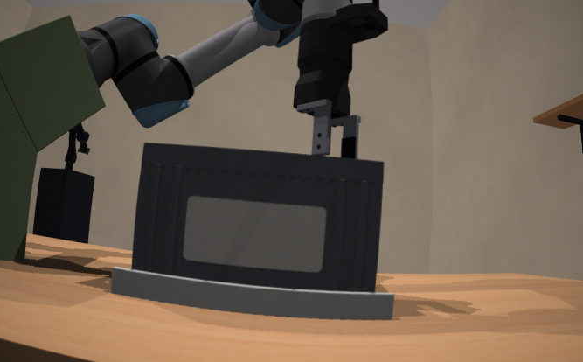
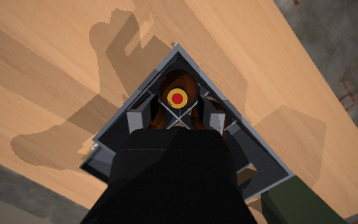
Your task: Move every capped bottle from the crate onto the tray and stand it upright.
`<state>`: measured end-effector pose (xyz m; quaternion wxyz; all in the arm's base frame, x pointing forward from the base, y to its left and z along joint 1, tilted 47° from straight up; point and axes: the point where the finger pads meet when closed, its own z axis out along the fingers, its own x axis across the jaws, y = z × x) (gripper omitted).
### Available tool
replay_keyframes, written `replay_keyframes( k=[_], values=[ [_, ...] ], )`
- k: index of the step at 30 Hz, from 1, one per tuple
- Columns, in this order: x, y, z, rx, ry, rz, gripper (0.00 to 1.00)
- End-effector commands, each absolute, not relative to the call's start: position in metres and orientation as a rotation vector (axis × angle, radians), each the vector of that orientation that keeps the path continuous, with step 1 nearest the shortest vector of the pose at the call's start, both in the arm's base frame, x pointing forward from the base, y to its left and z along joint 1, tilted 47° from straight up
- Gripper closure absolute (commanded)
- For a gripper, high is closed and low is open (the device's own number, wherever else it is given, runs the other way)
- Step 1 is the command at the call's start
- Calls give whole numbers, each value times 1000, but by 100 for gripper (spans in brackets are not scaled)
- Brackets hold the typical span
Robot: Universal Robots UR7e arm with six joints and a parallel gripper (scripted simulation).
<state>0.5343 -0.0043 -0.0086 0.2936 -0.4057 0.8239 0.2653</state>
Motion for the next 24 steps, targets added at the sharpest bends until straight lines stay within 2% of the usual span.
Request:
replay_keyframes(
  k=[1, 24],
  values=[
    [535, -4, -9, -1080, 2194, 704, 0],
    [539, 5, -19, -1081, 2193, 703, 0]
  ],
)
